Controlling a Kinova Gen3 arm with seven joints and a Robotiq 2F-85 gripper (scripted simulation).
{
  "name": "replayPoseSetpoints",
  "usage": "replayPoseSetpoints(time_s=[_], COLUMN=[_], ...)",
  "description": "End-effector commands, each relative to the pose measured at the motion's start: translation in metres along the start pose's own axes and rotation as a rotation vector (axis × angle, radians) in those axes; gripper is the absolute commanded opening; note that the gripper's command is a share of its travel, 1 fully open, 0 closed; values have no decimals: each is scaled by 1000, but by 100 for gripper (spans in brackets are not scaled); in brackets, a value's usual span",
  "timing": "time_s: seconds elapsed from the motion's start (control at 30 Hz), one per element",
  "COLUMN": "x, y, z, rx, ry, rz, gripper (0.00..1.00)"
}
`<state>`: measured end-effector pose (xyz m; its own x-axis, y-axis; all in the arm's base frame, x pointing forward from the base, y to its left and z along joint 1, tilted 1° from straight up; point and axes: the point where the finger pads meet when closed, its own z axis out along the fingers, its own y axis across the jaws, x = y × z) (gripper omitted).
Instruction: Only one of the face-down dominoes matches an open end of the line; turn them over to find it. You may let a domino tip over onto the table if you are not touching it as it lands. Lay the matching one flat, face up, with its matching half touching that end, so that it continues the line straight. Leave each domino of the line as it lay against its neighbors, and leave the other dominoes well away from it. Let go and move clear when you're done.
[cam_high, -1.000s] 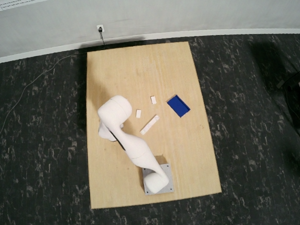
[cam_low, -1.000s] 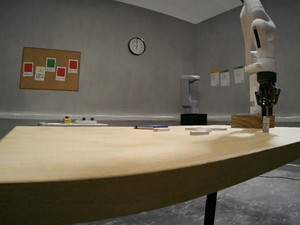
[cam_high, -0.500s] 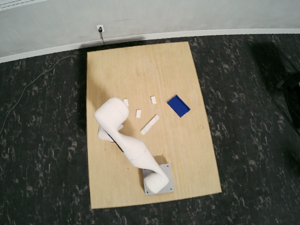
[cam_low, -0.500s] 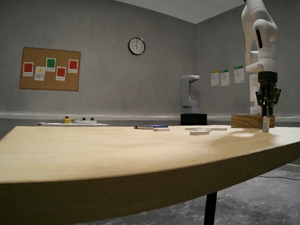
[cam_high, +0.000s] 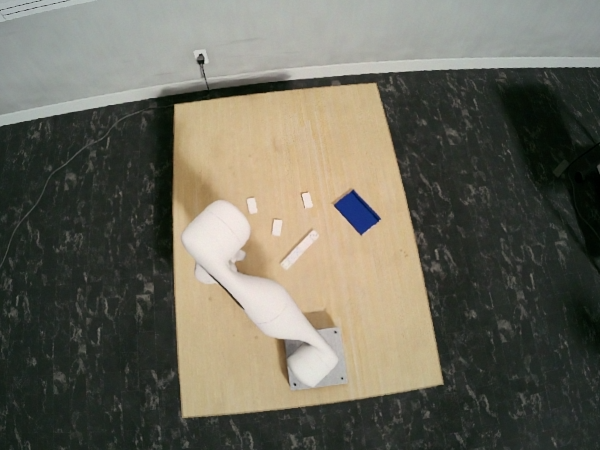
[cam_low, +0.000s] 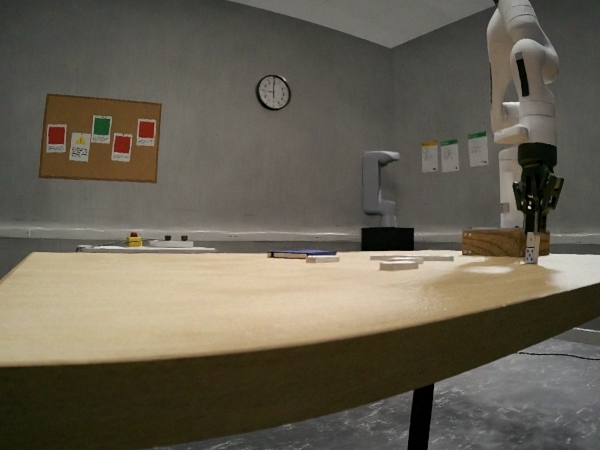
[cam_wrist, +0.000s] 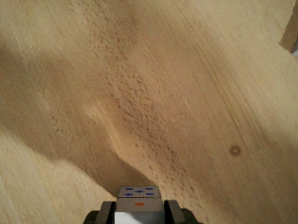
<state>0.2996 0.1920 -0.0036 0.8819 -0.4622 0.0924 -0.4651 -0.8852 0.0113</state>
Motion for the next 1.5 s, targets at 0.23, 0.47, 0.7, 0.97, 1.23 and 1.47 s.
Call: replayPoseSetpoints(time_s=[0.23, 0.47, 0.7, 0.97, 1.23, 1.47], x=[-1, -2, -3, -4, -5, -9], y=[0, 0, 0, 0, 0, 0], z=[0, 0, -1, 0, -1, 0], rx=[1, 1, 1, 1, 2, 2], ry=[21, 32, 47, 60, 77, 82], rz=[1, 1, 1, 1, 1, 1], gripper=[35, 35, 35, 35, 35, 35])
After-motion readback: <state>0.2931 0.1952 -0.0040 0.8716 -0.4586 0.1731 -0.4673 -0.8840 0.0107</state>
